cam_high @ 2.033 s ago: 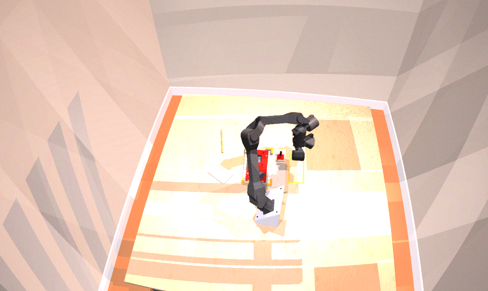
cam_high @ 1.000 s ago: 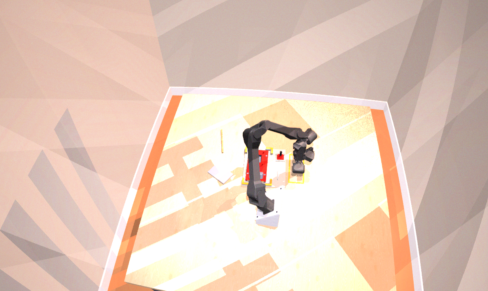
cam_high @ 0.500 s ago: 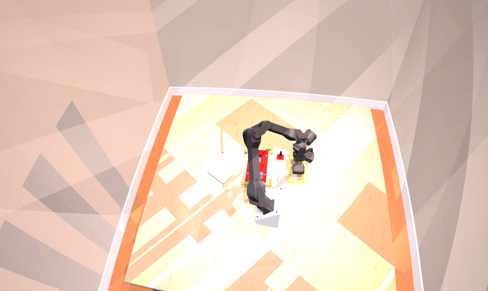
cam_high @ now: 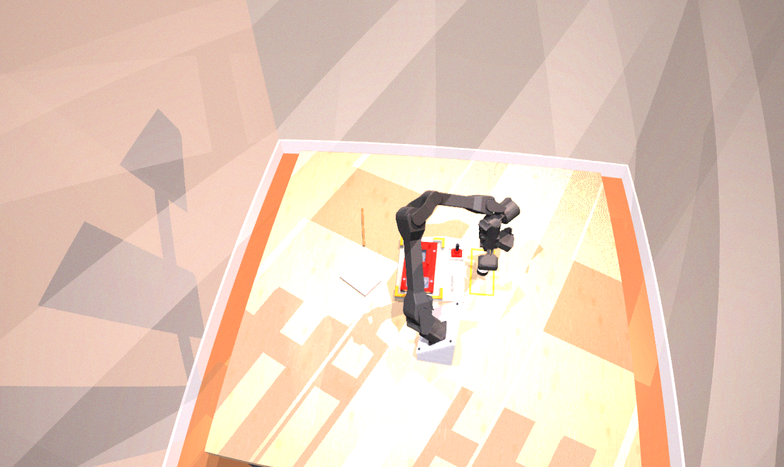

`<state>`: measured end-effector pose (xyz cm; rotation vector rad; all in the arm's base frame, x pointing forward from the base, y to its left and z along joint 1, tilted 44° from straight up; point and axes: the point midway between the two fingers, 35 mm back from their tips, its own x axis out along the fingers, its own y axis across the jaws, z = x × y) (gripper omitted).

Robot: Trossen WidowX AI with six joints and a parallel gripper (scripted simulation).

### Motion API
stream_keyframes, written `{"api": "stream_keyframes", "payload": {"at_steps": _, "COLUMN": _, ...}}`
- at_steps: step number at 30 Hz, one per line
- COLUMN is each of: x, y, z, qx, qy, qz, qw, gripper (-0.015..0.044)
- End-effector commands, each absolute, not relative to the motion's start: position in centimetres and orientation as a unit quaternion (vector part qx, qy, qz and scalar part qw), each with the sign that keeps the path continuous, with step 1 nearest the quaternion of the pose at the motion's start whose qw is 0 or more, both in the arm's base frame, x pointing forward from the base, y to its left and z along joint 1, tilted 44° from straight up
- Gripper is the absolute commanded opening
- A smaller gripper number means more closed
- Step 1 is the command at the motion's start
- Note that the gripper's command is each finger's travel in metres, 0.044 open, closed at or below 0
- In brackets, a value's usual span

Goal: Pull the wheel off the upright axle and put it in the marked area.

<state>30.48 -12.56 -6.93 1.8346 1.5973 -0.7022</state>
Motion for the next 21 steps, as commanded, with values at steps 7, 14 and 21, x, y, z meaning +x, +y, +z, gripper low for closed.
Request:
{"api": "stream_keyframes", "payload": {"at_steps": 7, "x": 24.7, "y": -13.0, "z": -3.4, "qx": 0.687, "qy": 0.607, "qz": -0.268, "qw": 0.298, "gripper": 0.0440}}
{"api": "stream_keyframes", "payload": {"at_steps": 14, "x": 21.6, "y": -12.6, "z": -1.6, "qx": 0.685, "qy": 0.610, "qz": -0.266, "qw": 0.295, "gripper": 0.0440}}
{"api": "stream_keyframes", "payload": {"at_steps": 21, "x": 21.6, "y": -12.6, "z": -1.6, "qx": 0.685, "qy": 0.610, "qz": -0.266, "qw": 0.295, "gripper": 0.0440}}
